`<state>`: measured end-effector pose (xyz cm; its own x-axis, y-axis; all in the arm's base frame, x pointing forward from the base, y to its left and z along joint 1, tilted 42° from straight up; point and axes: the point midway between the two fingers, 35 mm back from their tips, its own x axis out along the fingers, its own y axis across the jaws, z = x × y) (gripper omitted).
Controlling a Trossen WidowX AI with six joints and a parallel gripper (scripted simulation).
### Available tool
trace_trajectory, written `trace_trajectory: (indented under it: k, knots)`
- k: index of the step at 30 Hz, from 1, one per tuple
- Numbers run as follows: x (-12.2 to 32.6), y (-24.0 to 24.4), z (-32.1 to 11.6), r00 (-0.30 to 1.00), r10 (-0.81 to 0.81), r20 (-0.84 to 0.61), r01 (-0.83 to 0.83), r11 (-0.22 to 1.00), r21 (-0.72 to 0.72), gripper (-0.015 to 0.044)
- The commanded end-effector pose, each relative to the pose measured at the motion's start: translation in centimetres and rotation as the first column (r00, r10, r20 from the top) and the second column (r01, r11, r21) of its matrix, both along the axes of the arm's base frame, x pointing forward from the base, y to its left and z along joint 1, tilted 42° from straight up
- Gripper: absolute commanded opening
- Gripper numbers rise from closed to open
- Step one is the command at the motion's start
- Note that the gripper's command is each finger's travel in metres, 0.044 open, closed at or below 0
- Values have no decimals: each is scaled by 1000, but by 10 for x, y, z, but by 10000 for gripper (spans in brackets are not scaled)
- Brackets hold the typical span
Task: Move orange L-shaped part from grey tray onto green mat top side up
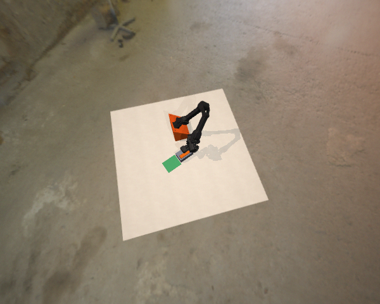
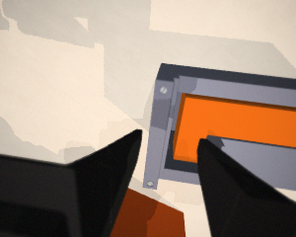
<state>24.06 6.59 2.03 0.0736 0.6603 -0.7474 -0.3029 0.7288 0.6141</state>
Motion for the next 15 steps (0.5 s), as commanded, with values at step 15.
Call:
trace_trajectory:
  k: [15]
  knots:
    - [-3, 28, -28, 1000, 2, -13, -2, 1000, 11, 180]
